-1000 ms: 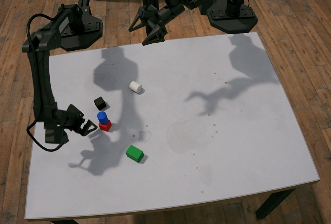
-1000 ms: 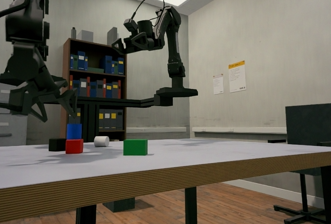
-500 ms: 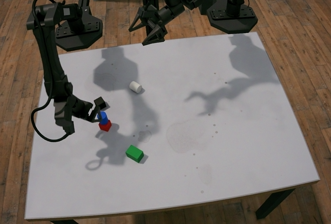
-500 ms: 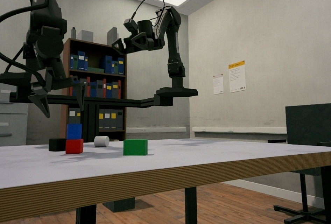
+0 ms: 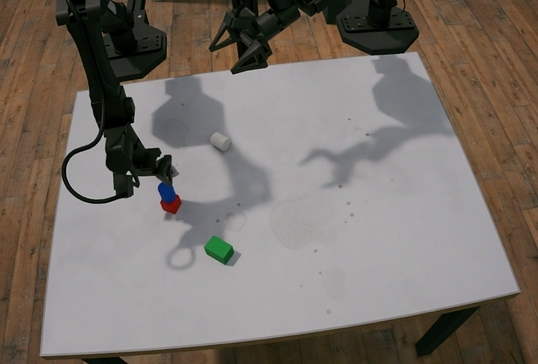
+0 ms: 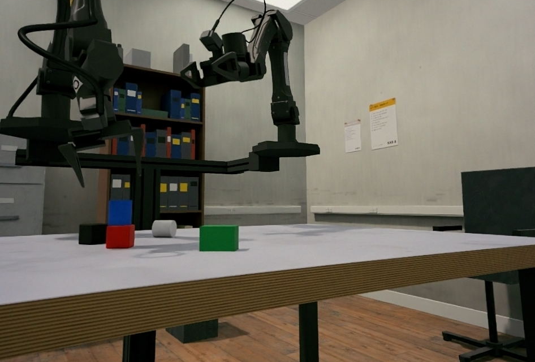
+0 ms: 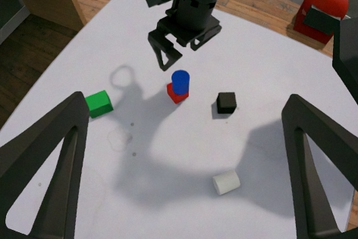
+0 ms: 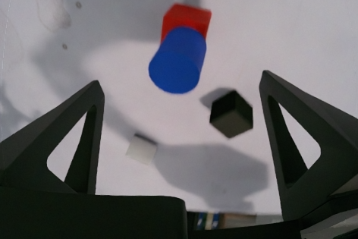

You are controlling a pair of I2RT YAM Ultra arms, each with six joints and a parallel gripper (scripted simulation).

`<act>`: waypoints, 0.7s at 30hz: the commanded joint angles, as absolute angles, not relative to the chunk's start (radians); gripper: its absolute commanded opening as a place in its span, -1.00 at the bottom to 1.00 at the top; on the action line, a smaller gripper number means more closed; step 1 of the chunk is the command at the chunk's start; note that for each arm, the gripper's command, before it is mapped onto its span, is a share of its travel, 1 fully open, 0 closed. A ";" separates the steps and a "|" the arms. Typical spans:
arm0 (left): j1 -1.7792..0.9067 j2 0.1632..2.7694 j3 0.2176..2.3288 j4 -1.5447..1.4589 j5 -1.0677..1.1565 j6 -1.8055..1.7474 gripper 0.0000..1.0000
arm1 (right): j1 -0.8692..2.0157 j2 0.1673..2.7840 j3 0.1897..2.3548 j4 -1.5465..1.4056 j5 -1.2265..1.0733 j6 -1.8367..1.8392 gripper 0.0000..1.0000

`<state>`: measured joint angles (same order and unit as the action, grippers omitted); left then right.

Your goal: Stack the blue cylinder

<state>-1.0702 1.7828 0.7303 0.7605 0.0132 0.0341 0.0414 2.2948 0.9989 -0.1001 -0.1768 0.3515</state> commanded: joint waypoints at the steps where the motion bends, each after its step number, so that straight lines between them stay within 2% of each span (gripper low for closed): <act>1: -1.078 1.776 0.720 0.788 0.006 0.029 1.00 | 0.058 2.249 0.941 0.100 -0.130 0.298 1.00; 13: -1.078 1.776 0.720 0.788 0.006 0.029 1.00 | 0.134 2.242 0.662 0.605 -0.040 0.134 1.00; 16: -1.078 1.776 0.720 0.788 0.006 0.029 1.00 | 0.139 2.247 0.644 0.645 -0.035 0.121 1.00; 21: -1.078 1.776 0.720 0.788 0.006 0.029 1.00 | 0.158 2.294 0.570 0.881 -0.017 0.043 1.00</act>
